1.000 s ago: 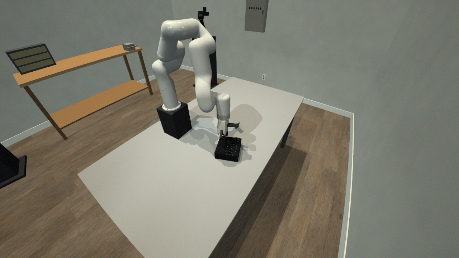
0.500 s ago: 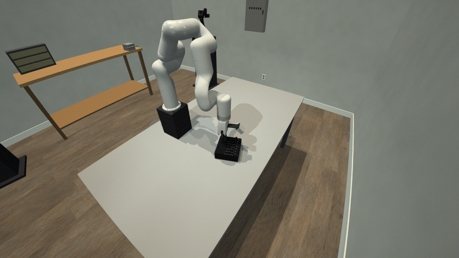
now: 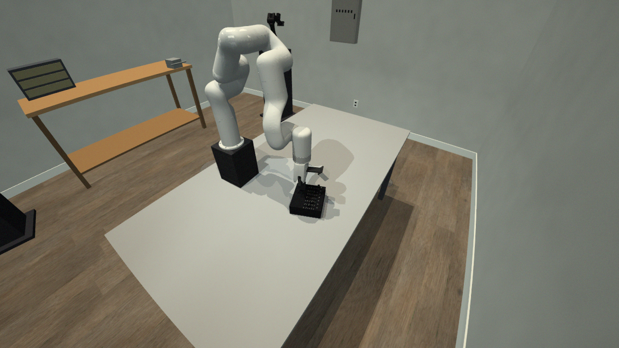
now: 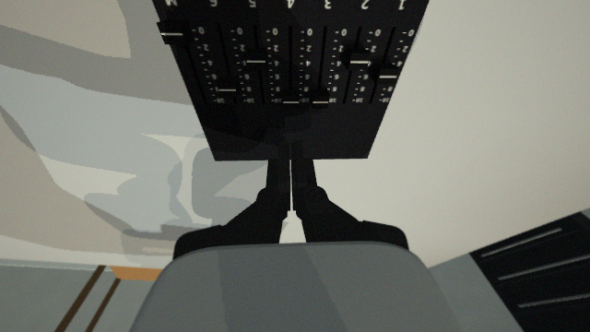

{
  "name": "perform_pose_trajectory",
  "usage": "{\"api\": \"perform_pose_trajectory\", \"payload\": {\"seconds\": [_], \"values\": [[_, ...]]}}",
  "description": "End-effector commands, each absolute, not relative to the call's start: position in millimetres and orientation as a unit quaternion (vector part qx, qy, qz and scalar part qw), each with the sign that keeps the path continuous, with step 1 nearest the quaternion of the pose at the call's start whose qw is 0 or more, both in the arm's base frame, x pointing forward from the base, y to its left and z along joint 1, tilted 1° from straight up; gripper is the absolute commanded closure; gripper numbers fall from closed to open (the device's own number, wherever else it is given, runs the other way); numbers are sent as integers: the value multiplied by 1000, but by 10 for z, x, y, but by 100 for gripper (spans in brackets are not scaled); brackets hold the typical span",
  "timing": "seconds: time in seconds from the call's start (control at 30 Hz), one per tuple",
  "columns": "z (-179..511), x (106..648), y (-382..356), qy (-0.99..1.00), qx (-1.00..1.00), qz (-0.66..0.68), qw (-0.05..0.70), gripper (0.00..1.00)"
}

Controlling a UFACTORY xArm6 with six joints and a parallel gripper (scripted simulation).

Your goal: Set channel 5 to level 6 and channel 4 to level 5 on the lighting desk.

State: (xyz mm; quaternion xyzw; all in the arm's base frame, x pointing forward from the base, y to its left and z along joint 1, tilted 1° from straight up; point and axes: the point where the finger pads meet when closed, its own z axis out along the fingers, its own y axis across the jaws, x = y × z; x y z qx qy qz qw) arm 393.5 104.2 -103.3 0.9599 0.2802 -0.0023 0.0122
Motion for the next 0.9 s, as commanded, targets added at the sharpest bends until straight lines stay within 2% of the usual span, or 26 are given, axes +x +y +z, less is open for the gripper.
{"api": "perform_pose_trajectory", "payload": {"seconds": [0.0,0.87], "values": [[-1022,3949,1047,280,960,0,12,100],[-1098,3952,1043,280,960,-1,12,100]]}}
